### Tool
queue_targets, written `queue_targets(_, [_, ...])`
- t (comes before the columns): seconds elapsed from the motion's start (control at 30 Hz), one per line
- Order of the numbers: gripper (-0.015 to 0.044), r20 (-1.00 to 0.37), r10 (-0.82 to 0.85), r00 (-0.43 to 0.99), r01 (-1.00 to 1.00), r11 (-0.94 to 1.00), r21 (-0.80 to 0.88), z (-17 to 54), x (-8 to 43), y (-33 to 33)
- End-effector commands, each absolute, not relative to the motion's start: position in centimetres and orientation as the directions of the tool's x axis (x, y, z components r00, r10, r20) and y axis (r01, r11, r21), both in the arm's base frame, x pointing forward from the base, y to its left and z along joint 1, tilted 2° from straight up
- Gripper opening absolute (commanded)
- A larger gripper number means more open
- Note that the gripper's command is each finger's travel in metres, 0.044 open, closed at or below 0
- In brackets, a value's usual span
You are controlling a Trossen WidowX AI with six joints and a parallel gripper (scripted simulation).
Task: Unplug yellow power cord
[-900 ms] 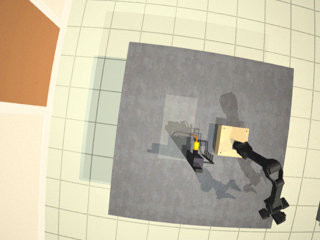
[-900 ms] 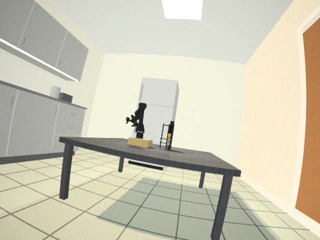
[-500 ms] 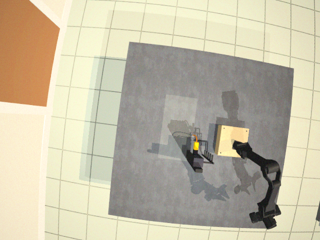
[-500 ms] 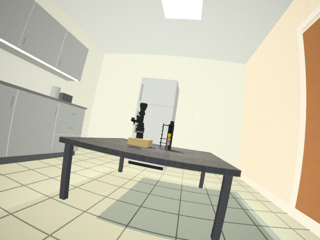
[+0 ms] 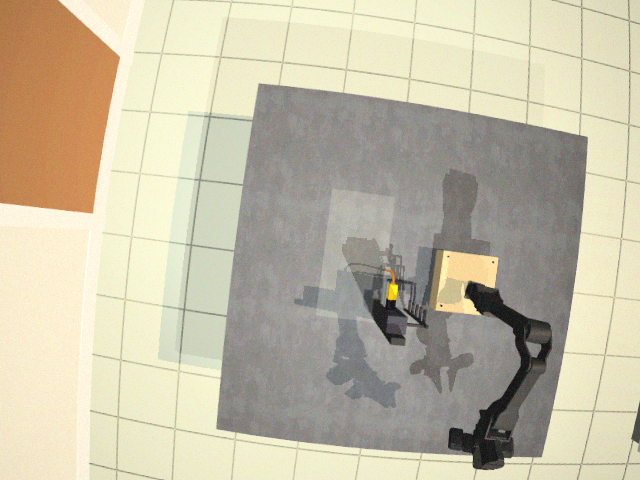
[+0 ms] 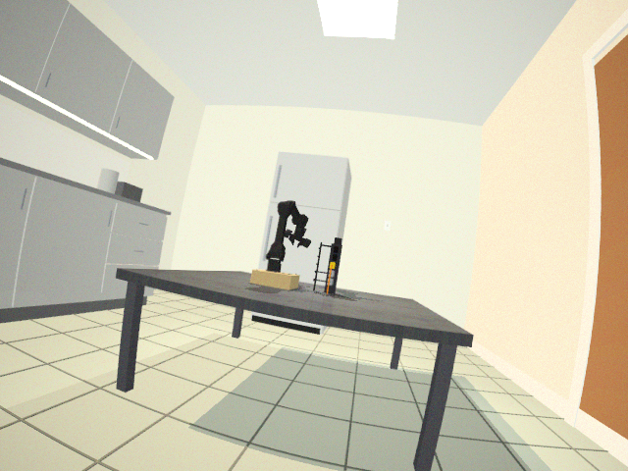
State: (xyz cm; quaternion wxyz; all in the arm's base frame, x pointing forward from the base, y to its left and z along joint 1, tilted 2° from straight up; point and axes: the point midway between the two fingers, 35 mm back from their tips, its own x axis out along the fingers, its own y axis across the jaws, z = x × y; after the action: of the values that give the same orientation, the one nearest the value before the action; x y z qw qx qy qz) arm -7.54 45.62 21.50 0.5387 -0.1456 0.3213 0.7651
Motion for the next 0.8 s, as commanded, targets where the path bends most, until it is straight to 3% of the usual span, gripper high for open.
queue_targets(0.0, [0.0160, -0.560, 0.785, -0.265, -0.937, -0.073, 0.341, 22.8, -1.9, 46.1])
queue_targets(0.37, [0.0160, -0.547, 0.832, 0.090, -0.870, 0.334, 0.364, 25.6, 14.6, 43.3])
queue_targets(0.77, [0.0160, -0.529, 0.714, 0.459, -0.613, 0.685, 0.393, 28.6, 29.7, 33.8])
